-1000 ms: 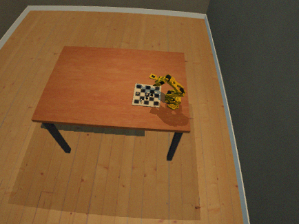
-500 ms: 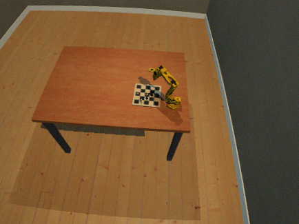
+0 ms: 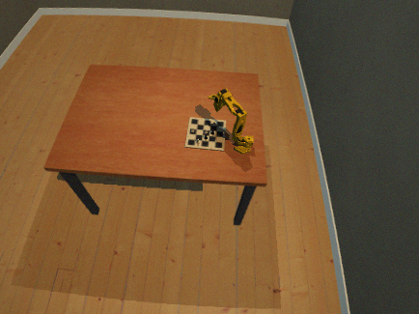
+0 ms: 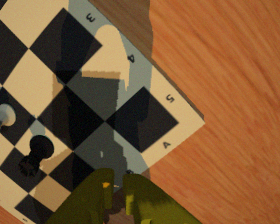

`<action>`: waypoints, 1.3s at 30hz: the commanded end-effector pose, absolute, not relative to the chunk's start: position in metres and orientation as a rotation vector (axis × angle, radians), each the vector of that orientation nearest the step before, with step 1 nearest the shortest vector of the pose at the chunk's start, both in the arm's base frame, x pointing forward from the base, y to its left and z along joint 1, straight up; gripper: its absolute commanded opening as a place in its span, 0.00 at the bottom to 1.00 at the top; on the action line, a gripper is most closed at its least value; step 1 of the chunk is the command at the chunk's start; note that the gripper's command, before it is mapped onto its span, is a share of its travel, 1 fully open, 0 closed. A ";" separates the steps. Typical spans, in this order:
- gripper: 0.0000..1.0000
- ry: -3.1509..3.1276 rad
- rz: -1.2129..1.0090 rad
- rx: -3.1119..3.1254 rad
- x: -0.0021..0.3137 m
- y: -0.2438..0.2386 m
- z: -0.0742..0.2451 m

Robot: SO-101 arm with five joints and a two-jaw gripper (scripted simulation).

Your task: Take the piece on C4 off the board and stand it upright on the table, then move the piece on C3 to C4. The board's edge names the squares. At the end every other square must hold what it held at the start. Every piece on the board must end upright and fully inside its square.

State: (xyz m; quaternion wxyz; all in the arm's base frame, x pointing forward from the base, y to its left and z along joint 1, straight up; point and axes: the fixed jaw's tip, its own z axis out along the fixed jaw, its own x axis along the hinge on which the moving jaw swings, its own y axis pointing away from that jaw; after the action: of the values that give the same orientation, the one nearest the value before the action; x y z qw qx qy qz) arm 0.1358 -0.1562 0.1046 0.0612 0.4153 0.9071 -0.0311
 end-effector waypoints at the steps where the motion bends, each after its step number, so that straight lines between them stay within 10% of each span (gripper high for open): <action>1: 0.00 2.751 -0.085 1.269 0.134 -0.157 0.104; 39: 0.00 2.803 -0.040 1.303 0.132 -0.156 0.092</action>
State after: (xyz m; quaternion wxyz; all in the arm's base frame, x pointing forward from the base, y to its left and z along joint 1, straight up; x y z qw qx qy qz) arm 0.1340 -0.1565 0.0973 0.0419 0.4194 0.9066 -0.0217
